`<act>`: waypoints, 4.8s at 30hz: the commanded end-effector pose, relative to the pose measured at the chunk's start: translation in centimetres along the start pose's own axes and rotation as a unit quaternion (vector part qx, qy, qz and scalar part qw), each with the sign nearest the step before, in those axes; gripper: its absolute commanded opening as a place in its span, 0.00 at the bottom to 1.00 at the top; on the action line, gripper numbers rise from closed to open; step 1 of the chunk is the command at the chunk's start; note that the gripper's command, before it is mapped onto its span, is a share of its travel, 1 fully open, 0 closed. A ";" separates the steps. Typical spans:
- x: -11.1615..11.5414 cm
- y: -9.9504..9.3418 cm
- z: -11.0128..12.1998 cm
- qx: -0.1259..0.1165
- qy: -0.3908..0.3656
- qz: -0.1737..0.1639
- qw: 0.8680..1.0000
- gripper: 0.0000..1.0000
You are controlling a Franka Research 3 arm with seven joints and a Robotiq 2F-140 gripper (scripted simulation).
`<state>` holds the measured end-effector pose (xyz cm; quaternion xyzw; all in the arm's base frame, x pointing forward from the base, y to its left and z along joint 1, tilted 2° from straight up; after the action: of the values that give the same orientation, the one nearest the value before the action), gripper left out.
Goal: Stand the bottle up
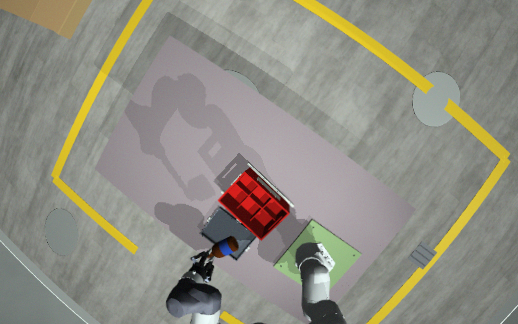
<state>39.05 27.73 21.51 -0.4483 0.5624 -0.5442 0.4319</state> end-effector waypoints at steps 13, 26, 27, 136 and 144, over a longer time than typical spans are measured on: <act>0.0 -0.3 0.3 0.003 0.003 0.001 1.000 0.00; 0.0 -0.3 0.3 0.003 0.003 0.001 1.000 0.00; 0.0 -0.3 0.3 0.003 0.003 0.001 1.000 0.00; 0.0 -0.3 0.3 0.002 0.261 0.002 0.965 0.00; 0.0 -0.3 0.3 0.002 0.261 0.002 0.965 0.00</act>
<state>39.16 27.61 21.59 -0.2963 0.6524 -0.6401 0.2771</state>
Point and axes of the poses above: the point where the finger pads meet when closed, its own y axis out along the fingers, its own z axis across the jaws, x = y × z, the point moved 2 cm from there along -y, back along the fingers, and after that the axes turned 3 degrees about -y, right-handed, at the moved point
